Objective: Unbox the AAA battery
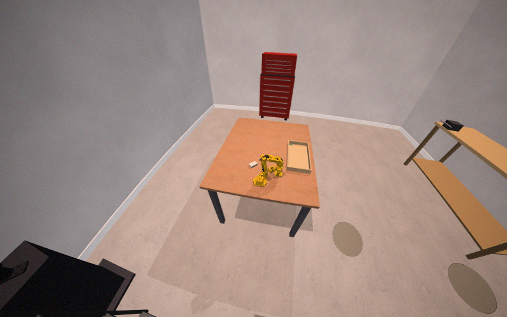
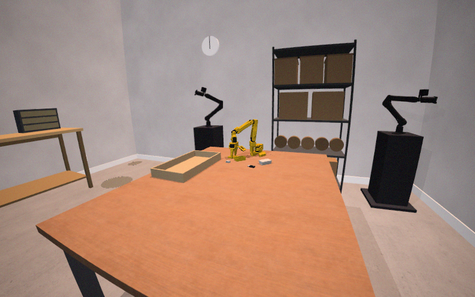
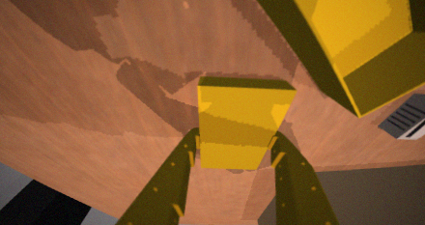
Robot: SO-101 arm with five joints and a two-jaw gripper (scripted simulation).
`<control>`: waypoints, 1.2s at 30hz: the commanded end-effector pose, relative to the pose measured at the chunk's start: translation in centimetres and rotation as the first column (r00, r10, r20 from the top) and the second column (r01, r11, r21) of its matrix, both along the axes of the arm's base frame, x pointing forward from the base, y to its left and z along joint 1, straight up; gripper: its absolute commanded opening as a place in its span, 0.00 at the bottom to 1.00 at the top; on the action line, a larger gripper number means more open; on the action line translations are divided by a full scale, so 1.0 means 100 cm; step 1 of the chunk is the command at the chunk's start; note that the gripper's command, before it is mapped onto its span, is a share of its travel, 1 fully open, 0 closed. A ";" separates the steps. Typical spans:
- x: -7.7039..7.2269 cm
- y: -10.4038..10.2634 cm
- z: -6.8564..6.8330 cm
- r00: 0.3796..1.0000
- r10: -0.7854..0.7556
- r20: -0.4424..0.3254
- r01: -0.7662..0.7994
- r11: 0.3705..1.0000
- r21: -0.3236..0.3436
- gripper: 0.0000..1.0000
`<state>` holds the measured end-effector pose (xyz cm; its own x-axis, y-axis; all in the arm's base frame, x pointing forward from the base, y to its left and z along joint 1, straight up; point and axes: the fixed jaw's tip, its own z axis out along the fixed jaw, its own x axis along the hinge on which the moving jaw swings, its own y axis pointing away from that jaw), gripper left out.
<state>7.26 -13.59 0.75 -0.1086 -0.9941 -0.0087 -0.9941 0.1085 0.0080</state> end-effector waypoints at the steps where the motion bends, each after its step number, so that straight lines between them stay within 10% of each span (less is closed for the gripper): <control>1: 0.000 -0.002 0.001 1.000 0.002 0.007 -0.002 1.000 -0.009 0.23; 23: 0.001 -0.004 0.013 1.000 0.002 0.007 -0.002 1.000 -0.009 0.23; 36: 0.001 -0.004 0.042 1.000 0.002 0.007 -0.002 1.000 -0.009 0.23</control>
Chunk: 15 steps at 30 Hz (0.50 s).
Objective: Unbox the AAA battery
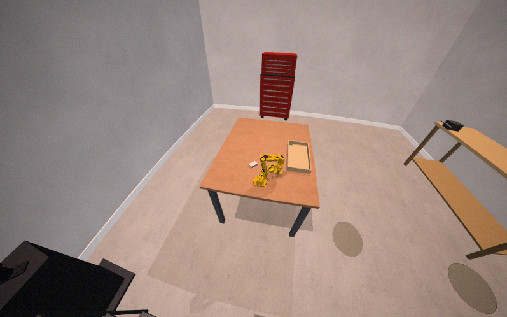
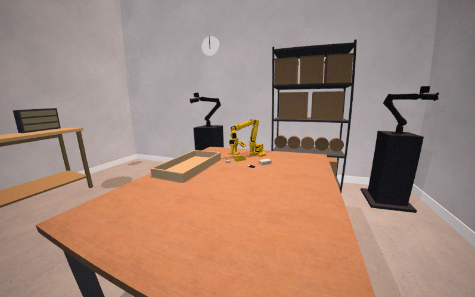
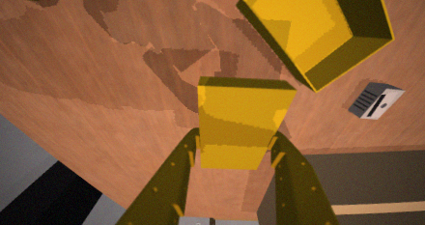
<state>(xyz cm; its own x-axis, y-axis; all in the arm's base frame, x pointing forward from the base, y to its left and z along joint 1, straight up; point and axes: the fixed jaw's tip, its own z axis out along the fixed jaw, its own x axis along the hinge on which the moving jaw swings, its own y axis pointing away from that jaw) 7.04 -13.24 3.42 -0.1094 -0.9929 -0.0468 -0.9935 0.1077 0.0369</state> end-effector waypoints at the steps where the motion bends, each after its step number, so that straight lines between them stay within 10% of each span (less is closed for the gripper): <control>1: 0.003 -0.008 0.018 0.999 0.003 0.032 -0.001 0.999 -0.050 0.23; 15: 0.002 -0.006 0.032 0.999 0.003 0.032 -0.001 0.999 -0.050 0.23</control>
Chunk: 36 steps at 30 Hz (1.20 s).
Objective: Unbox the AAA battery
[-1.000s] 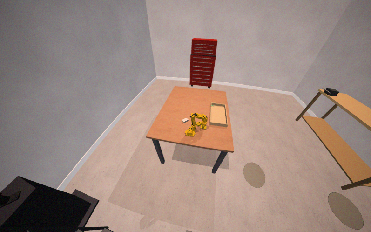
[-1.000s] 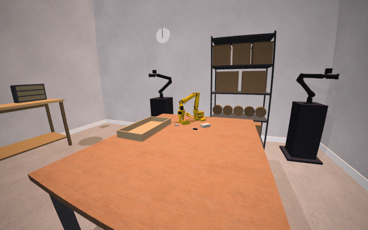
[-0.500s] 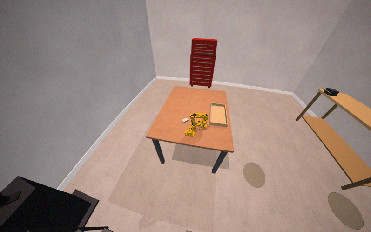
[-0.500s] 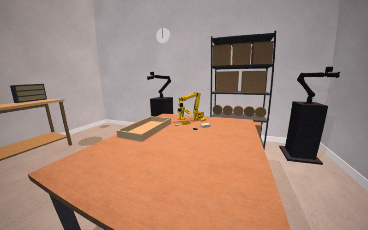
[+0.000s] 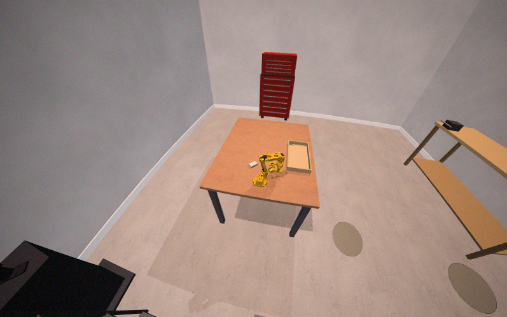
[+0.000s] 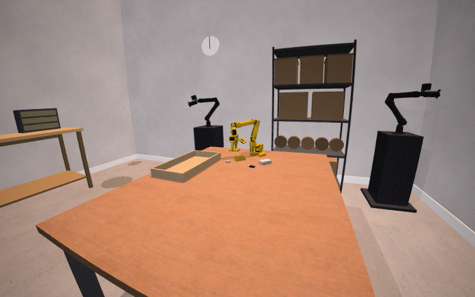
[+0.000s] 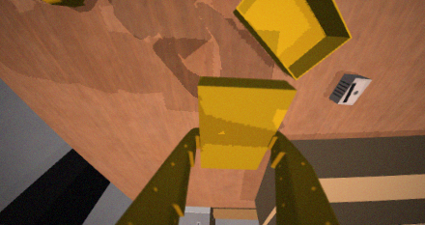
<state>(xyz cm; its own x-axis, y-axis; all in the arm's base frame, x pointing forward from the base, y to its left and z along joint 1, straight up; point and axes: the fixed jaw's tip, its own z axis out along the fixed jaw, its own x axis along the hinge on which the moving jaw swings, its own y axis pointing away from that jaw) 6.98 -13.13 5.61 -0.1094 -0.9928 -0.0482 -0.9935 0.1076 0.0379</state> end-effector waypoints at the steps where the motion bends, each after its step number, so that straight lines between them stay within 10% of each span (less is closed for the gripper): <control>1: 0.002 -0.007 0.011 0.999 0.003 0.032 -0.001 0.999 -0.052 0.23; 36: 0.005 -0.011 0.019 0.999 0.003 0.033 -0.001 0.999 -0.052 0.23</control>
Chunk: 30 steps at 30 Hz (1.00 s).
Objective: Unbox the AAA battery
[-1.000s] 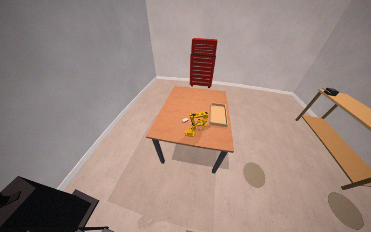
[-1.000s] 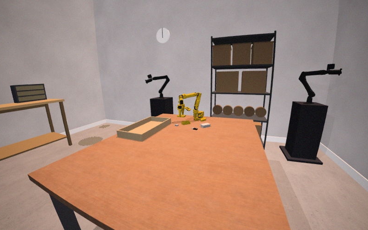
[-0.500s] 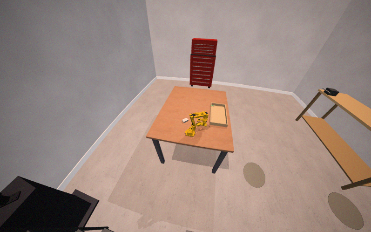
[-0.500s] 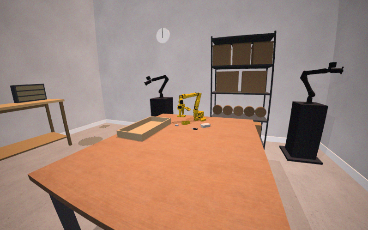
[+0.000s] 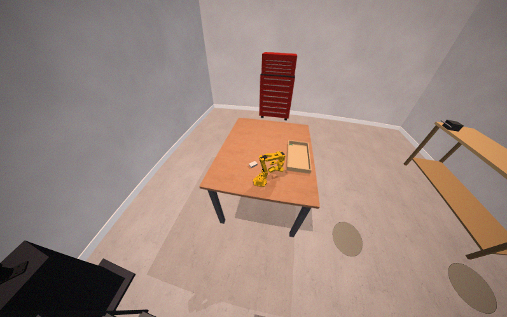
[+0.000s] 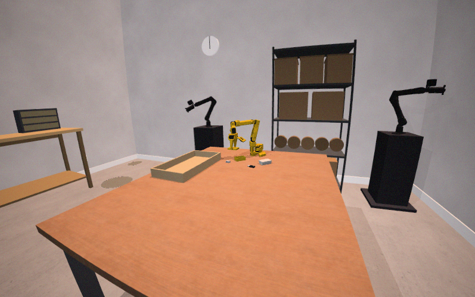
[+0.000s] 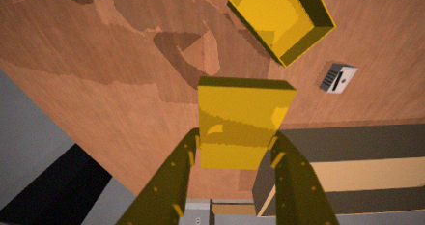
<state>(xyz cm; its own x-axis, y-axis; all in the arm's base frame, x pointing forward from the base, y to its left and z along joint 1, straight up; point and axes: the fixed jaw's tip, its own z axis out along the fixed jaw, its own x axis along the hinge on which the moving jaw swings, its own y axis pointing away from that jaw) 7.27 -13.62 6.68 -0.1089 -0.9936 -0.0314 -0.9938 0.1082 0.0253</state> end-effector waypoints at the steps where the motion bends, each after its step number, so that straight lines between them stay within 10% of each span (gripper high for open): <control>1: 0.002 -0.006 0.008 1.000 0.002 0.022 -0.001 0.999 -0.034 0.23; 30: 0.002 -0.005 0.006 1.000 0.002 0.022 -0.001 0.999 -0.034 0.23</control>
<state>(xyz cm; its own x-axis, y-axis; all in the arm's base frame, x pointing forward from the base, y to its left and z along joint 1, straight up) 7.36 -13.77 6.93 -0.1088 -0.9937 -0.0263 -0.9939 0.1083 0.0215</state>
